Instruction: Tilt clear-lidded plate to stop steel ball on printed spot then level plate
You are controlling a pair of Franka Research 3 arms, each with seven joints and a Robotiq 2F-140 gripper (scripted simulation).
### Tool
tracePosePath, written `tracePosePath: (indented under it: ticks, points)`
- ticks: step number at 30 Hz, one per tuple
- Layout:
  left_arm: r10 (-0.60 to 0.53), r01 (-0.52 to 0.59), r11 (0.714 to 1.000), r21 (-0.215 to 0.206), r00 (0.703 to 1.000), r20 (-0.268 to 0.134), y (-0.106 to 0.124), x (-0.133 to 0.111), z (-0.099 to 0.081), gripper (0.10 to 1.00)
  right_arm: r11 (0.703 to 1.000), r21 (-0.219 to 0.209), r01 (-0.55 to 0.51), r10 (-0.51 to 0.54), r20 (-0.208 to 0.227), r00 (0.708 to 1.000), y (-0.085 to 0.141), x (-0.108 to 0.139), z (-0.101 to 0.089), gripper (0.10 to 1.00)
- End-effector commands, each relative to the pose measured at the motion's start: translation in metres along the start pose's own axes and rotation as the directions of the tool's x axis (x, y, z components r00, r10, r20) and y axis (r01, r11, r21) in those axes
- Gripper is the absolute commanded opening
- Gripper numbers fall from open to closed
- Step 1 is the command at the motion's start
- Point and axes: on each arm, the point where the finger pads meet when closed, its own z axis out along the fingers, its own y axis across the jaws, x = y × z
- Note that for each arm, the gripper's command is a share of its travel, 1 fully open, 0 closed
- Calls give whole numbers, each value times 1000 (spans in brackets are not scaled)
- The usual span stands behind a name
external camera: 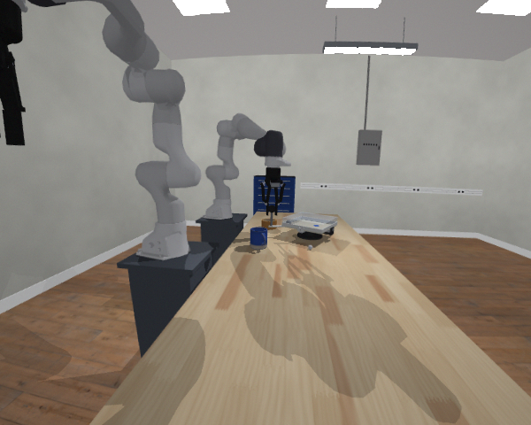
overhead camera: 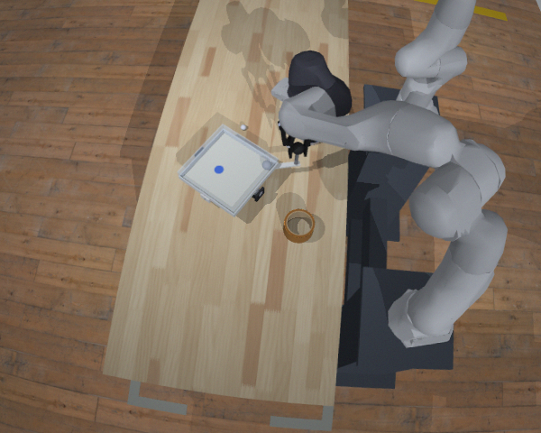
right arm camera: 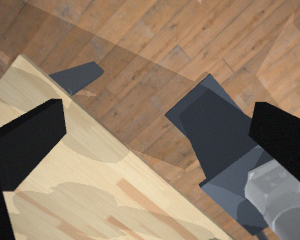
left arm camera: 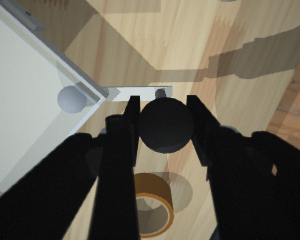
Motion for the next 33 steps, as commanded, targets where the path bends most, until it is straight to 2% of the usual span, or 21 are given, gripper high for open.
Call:
tracePosePath:
  ticks: [1, 33]
  points:
    - [-1, 1, 1000, 9, 1000, -15, -4, 4, -5, 99, 1000, 4, 5, -5, 0, 1000, 0, 0, -1, 1000]
    - [-1, 1, 1000, 9, 1000, -15, -3, 1, -4, 99, 1000, 4, 5, -5, 0, 1000, 0, 0, -1, 1000]
